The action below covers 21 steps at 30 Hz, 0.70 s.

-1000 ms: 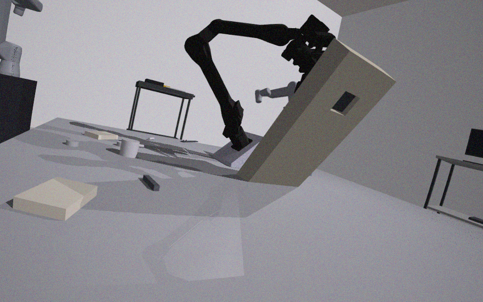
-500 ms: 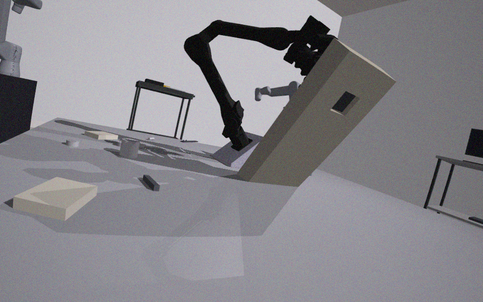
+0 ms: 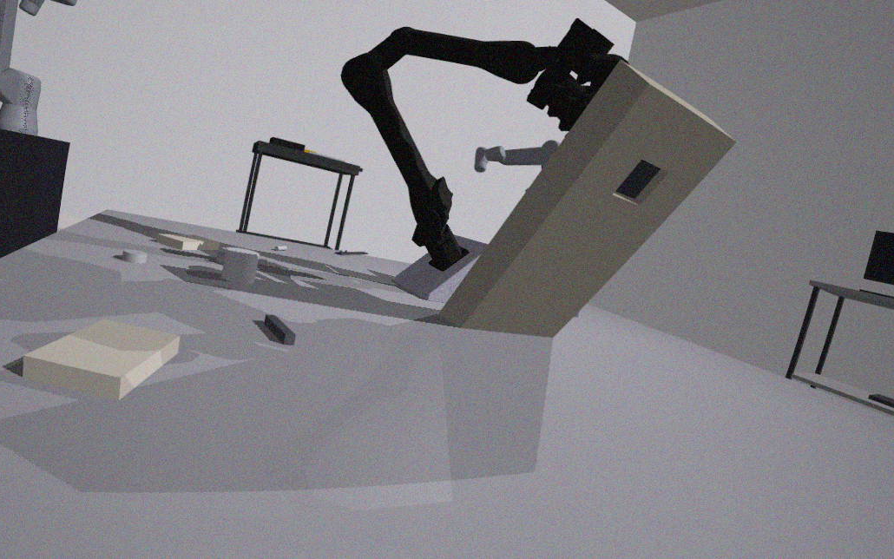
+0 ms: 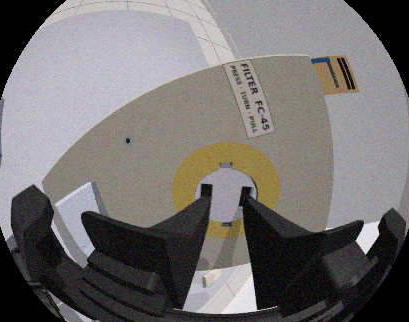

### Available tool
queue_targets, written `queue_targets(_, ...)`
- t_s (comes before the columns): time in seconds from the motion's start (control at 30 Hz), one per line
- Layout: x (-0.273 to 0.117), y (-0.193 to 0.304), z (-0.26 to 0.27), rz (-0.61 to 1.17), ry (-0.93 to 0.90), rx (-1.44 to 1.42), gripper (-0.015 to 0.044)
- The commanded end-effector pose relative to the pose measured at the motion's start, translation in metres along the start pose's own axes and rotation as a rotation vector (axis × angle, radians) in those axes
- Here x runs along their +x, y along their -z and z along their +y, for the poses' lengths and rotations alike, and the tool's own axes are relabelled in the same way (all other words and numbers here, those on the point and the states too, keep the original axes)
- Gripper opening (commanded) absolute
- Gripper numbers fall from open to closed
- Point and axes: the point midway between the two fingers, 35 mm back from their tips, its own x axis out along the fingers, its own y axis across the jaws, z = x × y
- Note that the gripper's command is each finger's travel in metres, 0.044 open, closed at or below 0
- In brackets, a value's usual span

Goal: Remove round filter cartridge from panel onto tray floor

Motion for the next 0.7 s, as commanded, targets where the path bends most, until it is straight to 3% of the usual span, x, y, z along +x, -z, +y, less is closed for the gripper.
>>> queue_targets(0.0,0.0023,-0.001,0.0005,-0.005,-0.002,-0.003,0.0113)
queue_targets(0.67,0.0073,-0.0009,0.0006,-0.005,-0.002,-0.003,0.0113)
